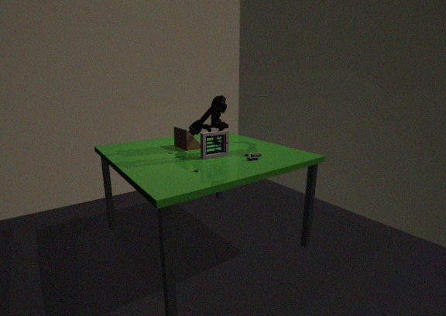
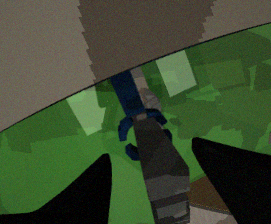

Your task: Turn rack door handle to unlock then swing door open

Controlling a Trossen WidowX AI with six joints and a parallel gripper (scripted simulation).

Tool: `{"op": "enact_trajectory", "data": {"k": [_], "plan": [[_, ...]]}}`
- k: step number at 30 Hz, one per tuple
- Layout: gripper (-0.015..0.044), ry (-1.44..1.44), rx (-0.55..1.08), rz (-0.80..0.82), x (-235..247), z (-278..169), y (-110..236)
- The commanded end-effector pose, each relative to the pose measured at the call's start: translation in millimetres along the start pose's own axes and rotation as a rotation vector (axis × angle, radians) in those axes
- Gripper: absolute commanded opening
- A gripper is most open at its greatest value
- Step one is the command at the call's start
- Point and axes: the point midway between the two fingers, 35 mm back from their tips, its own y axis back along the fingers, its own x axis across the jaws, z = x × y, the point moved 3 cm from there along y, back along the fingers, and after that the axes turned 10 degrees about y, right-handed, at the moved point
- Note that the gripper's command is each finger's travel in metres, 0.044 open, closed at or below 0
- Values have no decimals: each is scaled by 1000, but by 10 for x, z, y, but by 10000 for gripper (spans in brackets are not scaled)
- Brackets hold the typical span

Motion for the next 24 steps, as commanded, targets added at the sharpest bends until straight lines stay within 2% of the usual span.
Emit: {"op": "enact_trajectory", "data": {"k": [1, 24], "plan": [[294, -189, -1, 2, 2, 3, -1], [294, -1328, 0, 2, 4, 3, -2]]}}
